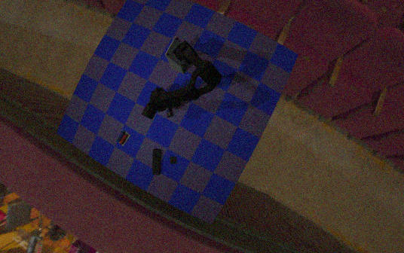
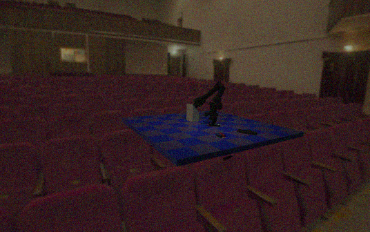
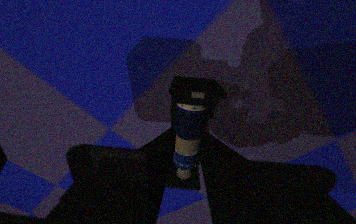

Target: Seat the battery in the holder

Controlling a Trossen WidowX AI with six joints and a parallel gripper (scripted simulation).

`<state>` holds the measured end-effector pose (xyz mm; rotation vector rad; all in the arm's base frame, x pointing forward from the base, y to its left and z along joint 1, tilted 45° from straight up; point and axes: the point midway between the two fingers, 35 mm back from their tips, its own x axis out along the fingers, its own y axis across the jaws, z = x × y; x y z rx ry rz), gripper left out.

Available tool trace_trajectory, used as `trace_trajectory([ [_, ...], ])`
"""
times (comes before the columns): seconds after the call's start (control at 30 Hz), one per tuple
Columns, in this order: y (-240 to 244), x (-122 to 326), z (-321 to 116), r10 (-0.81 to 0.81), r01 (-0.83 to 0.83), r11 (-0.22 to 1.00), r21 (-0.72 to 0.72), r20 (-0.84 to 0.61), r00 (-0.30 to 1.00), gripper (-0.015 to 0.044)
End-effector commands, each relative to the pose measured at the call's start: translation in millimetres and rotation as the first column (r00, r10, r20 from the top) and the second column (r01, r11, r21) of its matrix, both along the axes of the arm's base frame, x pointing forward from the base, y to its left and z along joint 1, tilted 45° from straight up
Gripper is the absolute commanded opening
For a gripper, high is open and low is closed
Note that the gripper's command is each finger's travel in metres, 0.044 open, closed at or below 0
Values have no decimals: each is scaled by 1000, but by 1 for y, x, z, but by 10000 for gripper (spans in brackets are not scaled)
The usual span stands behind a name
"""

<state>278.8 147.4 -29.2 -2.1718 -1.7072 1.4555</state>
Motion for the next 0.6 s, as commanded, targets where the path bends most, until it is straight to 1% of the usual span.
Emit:
trace_trajectory([
  [0.0, 0, -2, 0, 1, -1, 1000, -1, 0, 1000, 75],
  [0.27, 0, -2, 0, 1, -1, 1000, -1, 0, 1000, 75],
  [0.4, 0, -2, 0, 1, -1, 1000, -1, 0, 1000, 177],
  [0.57, -2, -1, 2, 1, -1, 1000, -1, 0, 1000, 177],
])
